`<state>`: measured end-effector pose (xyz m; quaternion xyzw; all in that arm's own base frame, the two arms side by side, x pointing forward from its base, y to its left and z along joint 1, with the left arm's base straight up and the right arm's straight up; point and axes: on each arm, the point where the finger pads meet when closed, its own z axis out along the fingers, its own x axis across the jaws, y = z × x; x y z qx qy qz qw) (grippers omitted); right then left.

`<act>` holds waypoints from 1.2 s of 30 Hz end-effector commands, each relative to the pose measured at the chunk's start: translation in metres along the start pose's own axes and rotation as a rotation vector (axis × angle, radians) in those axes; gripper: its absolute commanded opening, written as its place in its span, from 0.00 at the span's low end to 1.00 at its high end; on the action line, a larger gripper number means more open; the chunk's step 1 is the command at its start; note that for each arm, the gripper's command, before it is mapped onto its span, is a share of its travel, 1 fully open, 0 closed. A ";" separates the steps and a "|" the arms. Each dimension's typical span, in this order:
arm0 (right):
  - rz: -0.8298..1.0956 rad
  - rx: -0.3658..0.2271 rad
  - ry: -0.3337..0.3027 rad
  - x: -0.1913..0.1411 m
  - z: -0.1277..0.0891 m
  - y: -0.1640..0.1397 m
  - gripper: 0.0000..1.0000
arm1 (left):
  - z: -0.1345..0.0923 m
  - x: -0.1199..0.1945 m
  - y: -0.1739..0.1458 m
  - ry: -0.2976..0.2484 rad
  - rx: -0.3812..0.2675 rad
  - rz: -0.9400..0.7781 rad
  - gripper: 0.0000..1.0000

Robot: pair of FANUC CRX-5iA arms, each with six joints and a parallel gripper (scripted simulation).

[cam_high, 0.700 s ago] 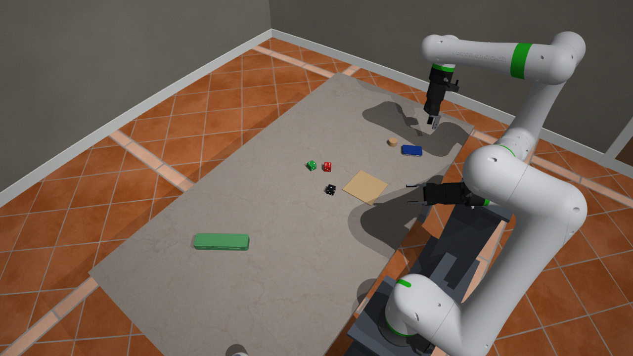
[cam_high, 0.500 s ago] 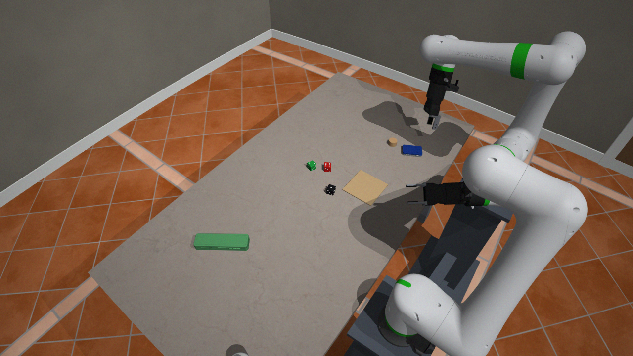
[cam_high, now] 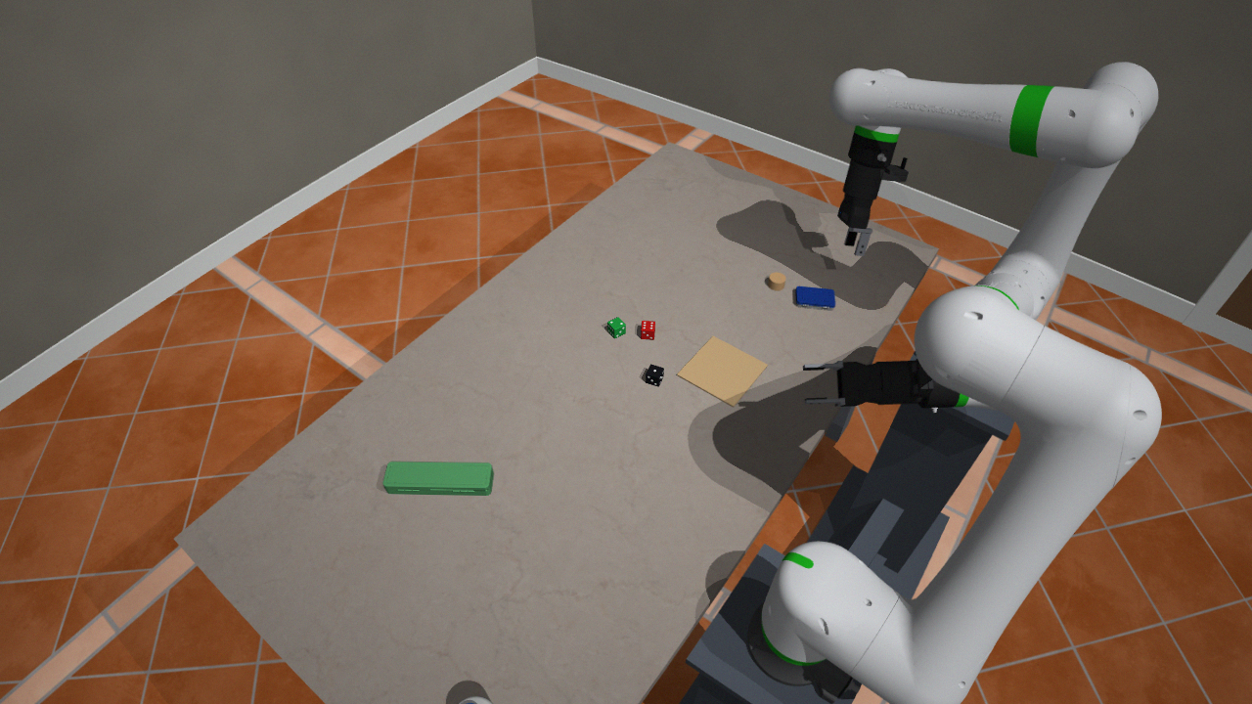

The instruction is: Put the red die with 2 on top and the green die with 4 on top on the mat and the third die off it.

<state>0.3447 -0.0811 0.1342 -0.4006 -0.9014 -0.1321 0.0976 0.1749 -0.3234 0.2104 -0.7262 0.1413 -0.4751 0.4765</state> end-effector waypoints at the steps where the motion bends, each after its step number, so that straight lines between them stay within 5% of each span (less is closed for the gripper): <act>1: 0.005 -0.001 -0.003 -0.001 -0.002 -0.001 1.00 | 0.000 0.000 0.000 -0.001 -0.001 -0.002 1.00; 17: 0.250 -0.021 -0.052 -0.035 -0.035 -0.039 1.00 | 0.000 0.000 0.000 -0.001 -0.001 -0.002 1.00; 30: 0.745 -0.067 -0.139 -0.081 -0.100 -0.135 1.00 | 0.000 0.000 0.000 -0.001 -0.001 -0.002 1.00; 36: 1.082 -0.102 -0.190 -0.092 -0.140 -0.209 1.00 | 0.000 0.000 0.000 -0.001 -0.001 -0.002 1.00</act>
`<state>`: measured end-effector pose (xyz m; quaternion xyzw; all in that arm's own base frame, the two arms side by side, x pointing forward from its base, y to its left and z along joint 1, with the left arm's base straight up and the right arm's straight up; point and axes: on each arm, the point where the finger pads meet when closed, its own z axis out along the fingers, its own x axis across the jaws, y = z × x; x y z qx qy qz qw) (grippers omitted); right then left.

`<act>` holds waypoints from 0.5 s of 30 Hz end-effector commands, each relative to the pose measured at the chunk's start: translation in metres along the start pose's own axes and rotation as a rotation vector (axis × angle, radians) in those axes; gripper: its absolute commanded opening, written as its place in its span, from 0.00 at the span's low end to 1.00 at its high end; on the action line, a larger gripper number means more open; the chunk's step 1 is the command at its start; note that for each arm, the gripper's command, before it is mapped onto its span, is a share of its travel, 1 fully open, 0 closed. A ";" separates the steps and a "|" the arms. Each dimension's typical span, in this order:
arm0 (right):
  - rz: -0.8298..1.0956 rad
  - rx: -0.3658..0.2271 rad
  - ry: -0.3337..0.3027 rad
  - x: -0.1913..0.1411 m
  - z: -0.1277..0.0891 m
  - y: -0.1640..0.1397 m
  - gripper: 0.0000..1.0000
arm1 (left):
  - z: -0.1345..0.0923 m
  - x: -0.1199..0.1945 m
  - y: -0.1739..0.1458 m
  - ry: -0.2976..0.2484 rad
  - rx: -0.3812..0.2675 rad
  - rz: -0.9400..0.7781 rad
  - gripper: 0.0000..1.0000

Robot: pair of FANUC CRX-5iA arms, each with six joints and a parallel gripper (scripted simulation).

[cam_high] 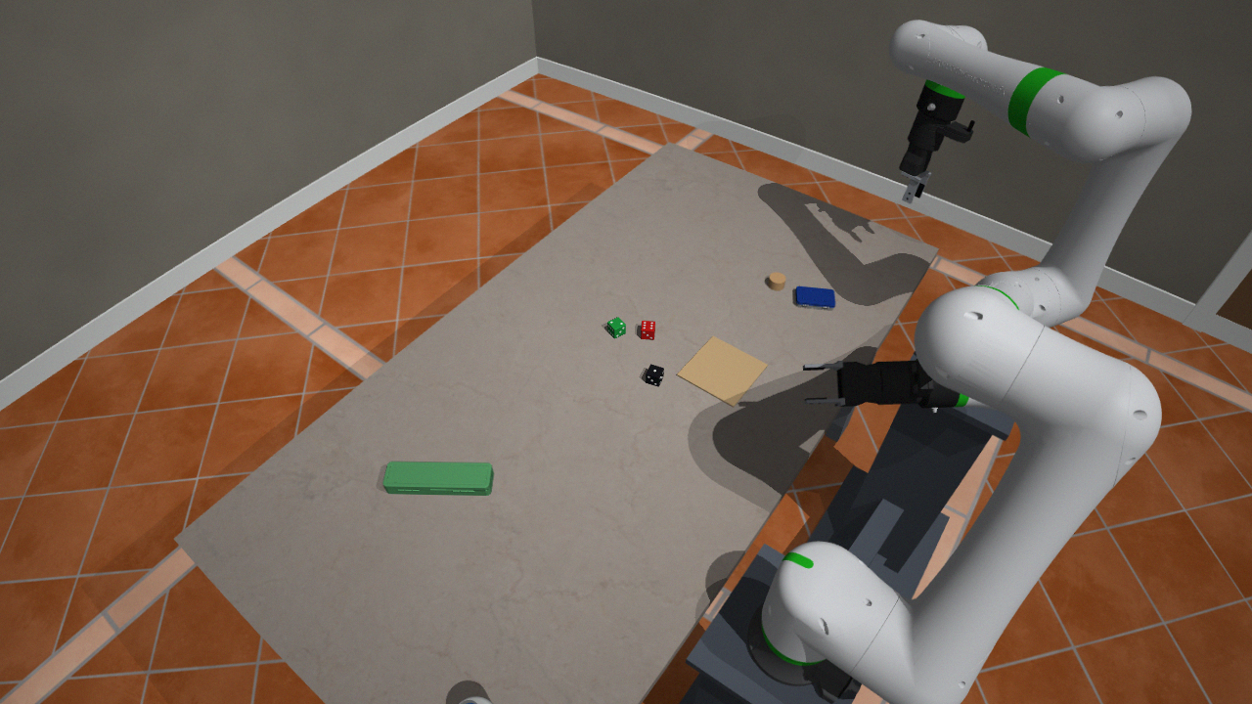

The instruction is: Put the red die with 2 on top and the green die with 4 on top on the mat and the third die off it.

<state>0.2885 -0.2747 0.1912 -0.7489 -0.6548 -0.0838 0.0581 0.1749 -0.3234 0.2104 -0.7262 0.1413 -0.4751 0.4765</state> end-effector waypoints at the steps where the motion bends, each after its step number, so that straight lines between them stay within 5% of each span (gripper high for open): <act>1: 0.276 -0.022 -0.040 -0.056 -0.032 -0.028 1.00 | 0.000 0.000 0.000 -0.001 -0.001 -0.002 1.00; 11: 0.664 -0.057 -0.092 -0.121 -0.072 -0.087 1.00 | 0.000 0.000 0.000 -0.001 -0.001 -0.002 1.00; 15: 0.908 -0.079 -0.122 -0.159 -0.099 -0.136 1.00 | 0.000 0.000 0.000 -0.001 -0.001 -0.002 1.00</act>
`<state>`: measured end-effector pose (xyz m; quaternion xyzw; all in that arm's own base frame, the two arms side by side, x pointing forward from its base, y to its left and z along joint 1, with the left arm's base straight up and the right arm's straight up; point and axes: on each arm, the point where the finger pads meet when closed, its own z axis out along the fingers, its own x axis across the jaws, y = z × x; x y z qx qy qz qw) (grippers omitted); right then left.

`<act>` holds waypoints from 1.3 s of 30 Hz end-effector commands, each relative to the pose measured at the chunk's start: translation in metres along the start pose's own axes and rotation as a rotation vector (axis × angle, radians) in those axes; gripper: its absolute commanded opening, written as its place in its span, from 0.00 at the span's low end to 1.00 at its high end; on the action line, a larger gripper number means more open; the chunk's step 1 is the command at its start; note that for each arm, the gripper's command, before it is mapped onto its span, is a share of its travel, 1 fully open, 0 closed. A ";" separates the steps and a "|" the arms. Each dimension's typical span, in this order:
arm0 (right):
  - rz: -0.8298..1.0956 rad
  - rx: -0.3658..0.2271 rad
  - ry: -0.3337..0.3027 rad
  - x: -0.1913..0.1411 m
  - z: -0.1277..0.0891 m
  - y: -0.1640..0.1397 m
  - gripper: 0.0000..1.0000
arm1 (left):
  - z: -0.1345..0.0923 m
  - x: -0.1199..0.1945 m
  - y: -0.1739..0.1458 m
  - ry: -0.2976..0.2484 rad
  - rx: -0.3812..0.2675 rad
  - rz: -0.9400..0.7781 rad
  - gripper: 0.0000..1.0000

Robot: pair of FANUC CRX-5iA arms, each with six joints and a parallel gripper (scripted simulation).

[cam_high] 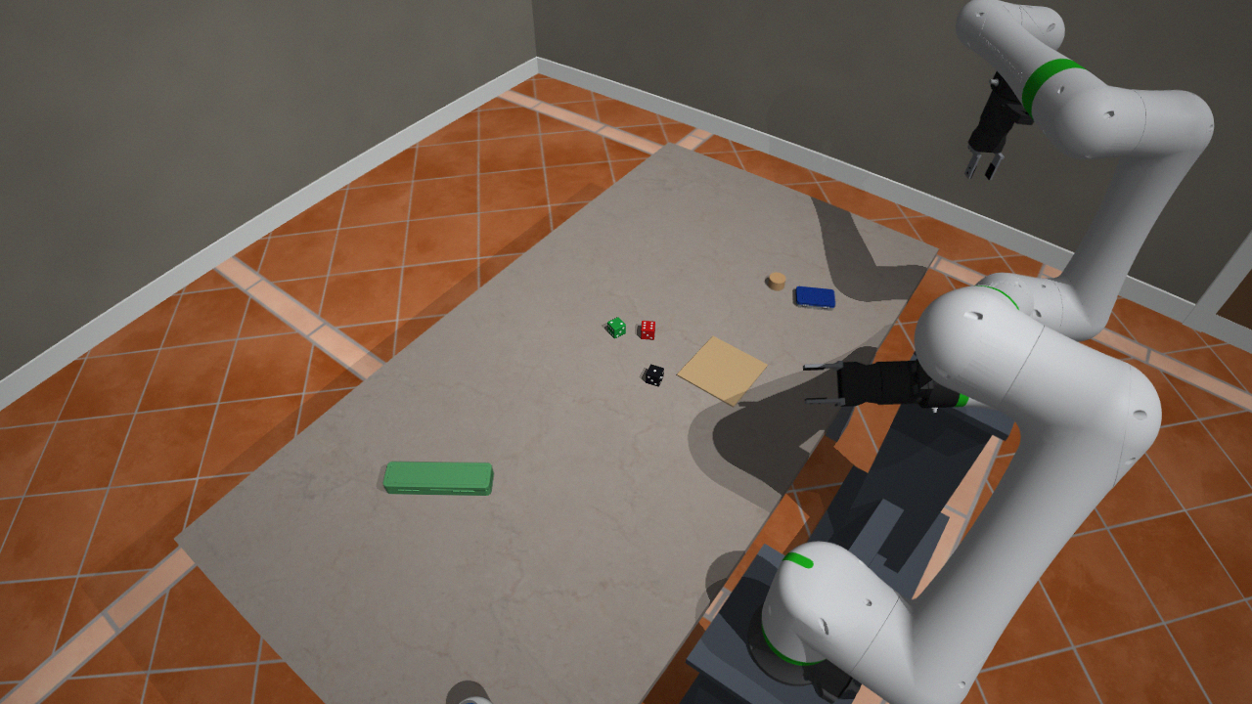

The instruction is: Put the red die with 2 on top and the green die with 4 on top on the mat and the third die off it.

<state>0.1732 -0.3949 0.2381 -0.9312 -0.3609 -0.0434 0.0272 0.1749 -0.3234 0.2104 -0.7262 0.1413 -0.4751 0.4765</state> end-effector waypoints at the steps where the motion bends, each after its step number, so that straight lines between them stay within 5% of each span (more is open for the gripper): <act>1: 0.263 -0.016 -0.031 -0.066 -0.024 -0.007 1.00 | 0.000 0.000 0.000 -0.001 -0.001 -0.002 1.00; 11: 0.622 -0.046 -0.074 -0.152 -0.058 -0.044 1.00 | 0.000 0.000 0.000 -0.001 -0.001 -0.002 1.00; 39: 0.746 -0.056 -0.089 -0.178 -0.069 -0.061 1.00 | 0.005 0.005 0.003 -0.019 -0.019 -0.006 1.00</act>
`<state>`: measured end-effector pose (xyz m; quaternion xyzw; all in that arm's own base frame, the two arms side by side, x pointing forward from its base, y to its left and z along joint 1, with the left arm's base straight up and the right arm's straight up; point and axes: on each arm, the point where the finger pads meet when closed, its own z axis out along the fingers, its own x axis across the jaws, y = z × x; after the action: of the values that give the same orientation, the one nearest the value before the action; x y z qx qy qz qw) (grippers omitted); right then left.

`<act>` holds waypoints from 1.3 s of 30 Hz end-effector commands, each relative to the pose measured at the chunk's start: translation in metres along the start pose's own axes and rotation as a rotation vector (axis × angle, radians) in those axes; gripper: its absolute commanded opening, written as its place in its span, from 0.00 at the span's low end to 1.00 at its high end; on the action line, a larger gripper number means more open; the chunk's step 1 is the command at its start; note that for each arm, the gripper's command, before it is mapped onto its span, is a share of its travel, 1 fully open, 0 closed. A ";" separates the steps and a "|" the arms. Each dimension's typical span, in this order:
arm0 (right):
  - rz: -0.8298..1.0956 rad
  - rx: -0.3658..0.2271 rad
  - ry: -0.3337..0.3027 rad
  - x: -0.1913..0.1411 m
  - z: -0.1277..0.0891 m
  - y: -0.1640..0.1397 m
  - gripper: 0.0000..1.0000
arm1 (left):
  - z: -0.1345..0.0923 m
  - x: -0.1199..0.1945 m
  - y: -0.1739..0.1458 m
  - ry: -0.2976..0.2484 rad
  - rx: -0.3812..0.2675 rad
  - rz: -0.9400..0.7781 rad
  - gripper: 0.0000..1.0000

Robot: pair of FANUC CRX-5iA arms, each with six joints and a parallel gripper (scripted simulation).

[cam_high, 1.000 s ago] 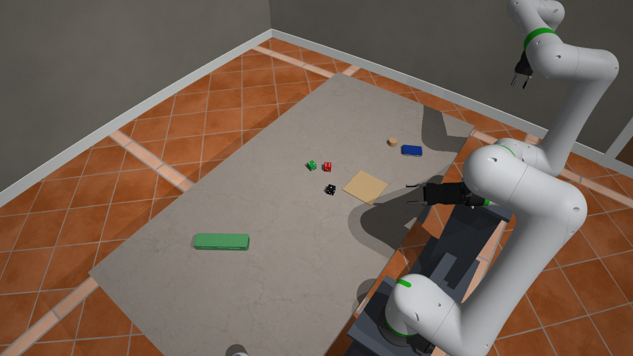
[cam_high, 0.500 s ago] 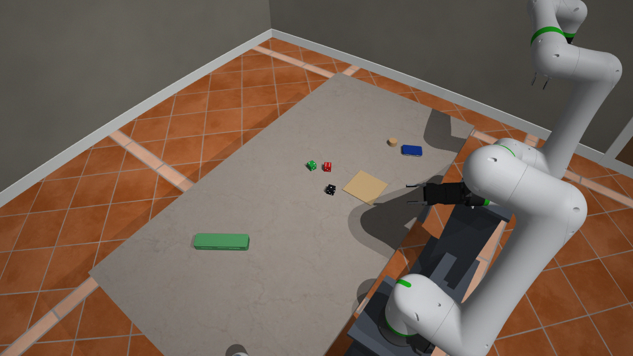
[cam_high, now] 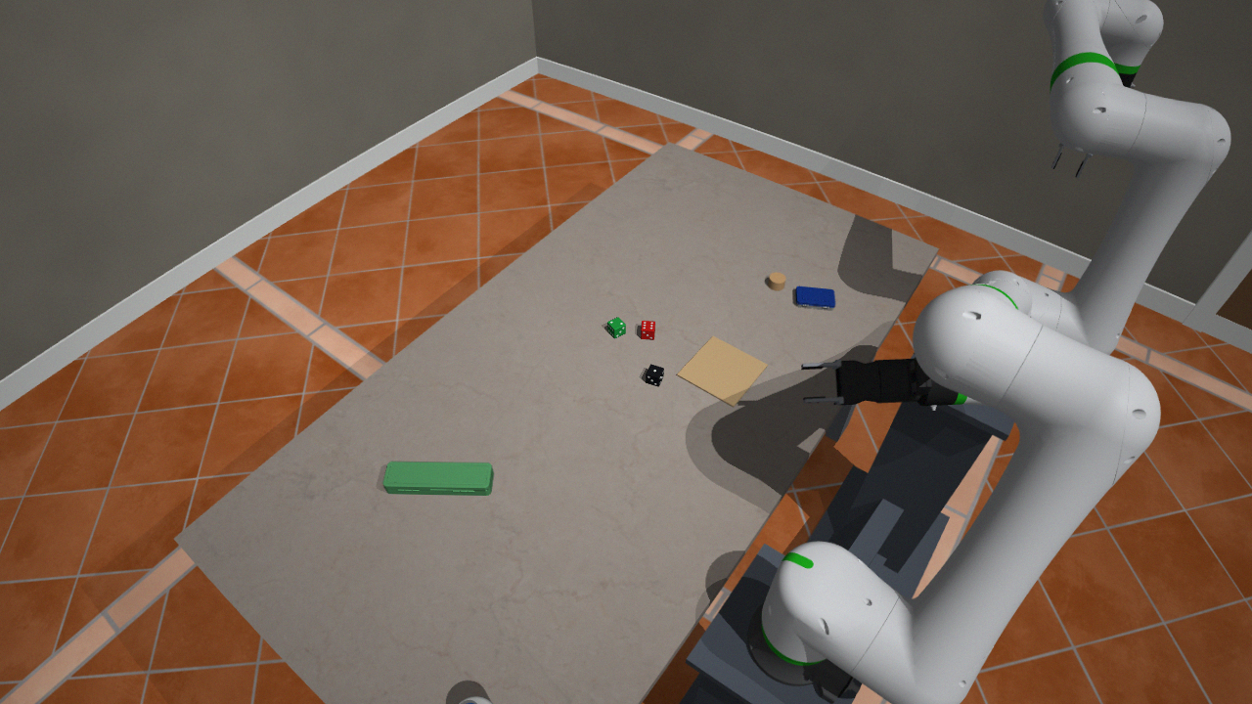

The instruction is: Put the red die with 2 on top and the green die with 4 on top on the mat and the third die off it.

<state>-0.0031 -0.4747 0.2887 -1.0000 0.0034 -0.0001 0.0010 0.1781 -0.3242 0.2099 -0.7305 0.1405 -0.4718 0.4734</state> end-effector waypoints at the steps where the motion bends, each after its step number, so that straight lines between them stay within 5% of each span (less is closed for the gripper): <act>1: 0.000 -0.002 0.000 0.000 -0.001 0.000 1.00 | 0.004 0.004 0.002 -0.016 -0.016 -0.006 1.00; 10: 0.000 -0.002 0.000 0.000 -0.001 0.000 1.00 | 0.021 0.020 0.014 -0.079 -0.084 -0.029 1.00; 23: 0.000 -0.002 0.000 0.000 -0.001 0.000 1.00 | 0.082 0.070 0.051 -0.293 -0.298 -0.098 1.00; 25: 0.000 -0.002 0.000 0.000 -0.001 0.000 1.00 | 0.082 0.070 0.051 -0.293 -0.298 -0.098 1.00; 39: 0.000 -0.002 0.000 0.000 -0.001 0.000 1.00 | 0.156 0.130 0.100 -0.568 -0.565 -0.171 1.00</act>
<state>-0.0031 -0.4747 0.2887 -1.0000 0.0034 -0.0001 0.0010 0.3645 -0.3644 0.1893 -0.9170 0.0767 -0.2807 0.2728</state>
